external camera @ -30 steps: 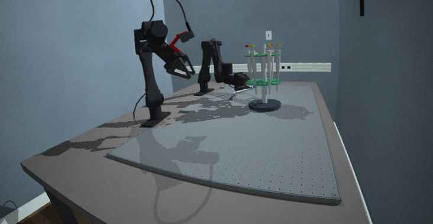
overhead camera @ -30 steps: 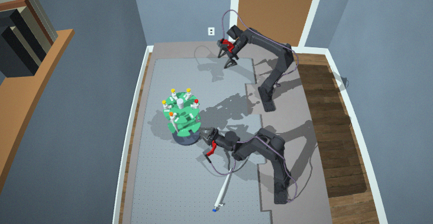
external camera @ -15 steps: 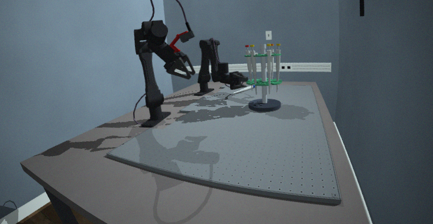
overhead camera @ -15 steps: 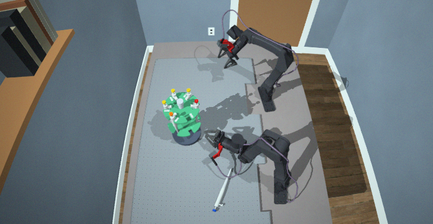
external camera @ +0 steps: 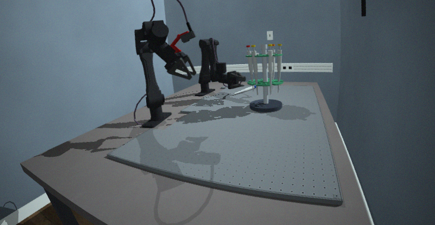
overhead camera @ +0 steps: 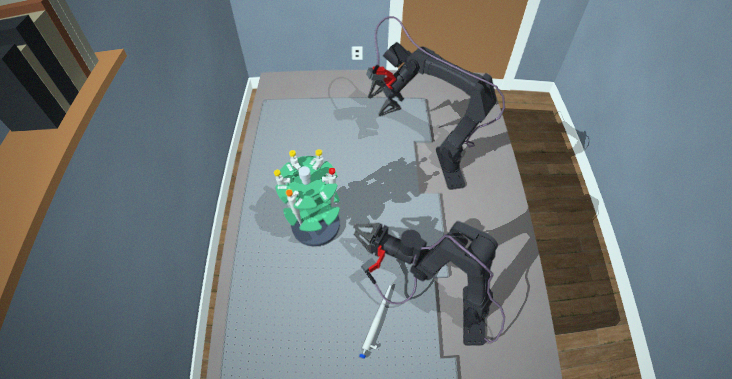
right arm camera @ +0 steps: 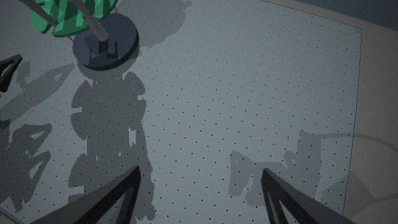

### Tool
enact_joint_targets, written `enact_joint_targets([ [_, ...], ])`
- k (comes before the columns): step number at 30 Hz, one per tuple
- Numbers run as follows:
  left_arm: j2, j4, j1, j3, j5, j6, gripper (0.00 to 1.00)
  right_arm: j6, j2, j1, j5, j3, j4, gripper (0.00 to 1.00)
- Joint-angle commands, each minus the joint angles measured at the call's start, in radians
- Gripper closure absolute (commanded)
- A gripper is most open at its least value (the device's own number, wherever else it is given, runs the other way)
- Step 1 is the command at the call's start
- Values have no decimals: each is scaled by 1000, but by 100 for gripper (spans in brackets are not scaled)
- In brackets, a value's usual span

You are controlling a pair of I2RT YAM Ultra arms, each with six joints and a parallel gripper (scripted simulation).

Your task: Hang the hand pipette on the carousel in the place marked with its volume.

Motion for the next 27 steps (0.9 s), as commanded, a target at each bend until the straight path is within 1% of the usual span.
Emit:
enact_joint_targets([
  [1,-21,16,-3,4,-3,1,51,-5,0,-8,-21,24,14,0],
  [2,-21,16,-3,4,-3,1,51,-5,0,-8,-21,24,14,0],
  [3,-73,-24,27,-35,35,37,0,-5,0,-8,-21,24,14,0],
  [9,-282,-187,161,-132,205,213,0,-5,0,-8,-21,24,14,0],
  [10,-331,-228,190,-104,236,249,0,-5,0,-8,-21,24,14,0],
  [14,-490,-396,301,-132,366,374,0,-5,0,-8,-21,24,14,0],
  [16,-490,-396,301,-132,366,374,0,-5,0,-8,-21,24,14,0],
  [17,-555,-502,343,-121,422,411,0,-5,0,-8,-21,24,14,0],
  [21,-672,-649,452,-121,528,536,0,-5,0,-8,-21,24,14,0],
  [27,-830,-901,632,-87,681,741,0,-5,0,-8,-21,24,14,0],
])
